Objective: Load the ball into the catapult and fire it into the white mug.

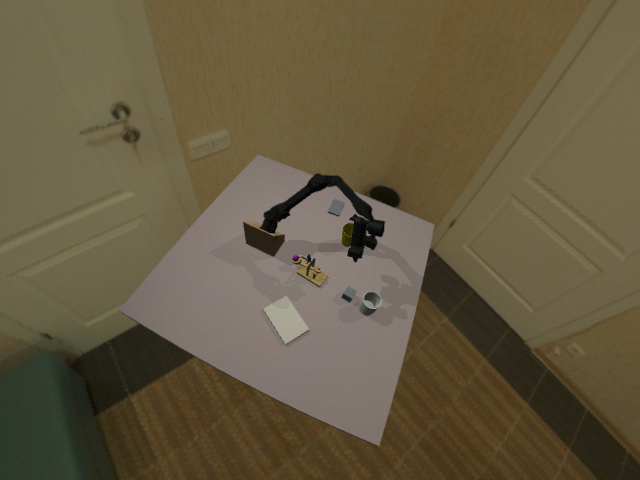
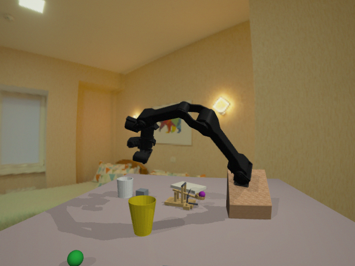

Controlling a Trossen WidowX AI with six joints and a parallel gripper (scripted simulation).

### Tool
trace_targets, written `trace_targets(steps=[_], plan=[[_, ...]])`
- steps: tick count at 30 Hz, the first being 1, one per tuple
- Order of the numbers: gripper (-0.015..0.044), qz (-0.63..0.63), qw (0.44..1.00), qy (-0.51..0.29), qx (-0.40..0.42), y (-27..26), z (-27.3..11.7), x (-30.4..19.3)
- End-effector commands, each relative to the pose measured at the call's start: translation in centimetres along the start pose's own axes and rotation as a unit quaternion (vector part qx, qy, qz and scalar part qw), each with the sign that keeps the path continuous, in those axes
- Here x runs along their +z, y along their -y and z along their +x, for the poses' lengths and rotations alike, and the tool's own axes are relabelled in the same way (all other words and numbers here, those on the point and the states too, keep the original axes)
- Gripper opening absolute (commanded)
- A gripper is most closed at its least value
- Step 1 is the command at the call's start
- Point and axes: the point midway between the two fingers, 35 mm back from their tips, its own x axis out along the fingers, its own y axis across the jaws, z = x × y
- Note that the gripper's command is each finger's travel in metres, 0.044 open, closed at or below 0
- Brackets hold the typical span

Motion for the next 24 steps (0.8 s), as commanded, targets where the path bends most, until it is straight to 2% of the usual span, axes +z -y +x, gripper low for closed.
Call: trace_targets(steps=[1,15,24], plan=[[0.0,-0.06,0.998,-0.017,-0.011,-1.3,-0.2,-1.8],[0.0,-0.211,0.974,-0.084,-0.024,-4.5,0.0,-8.7],[0.0,-0.343,0.93,-0.129,-0.028,-6.0,0.0,-13.5]])
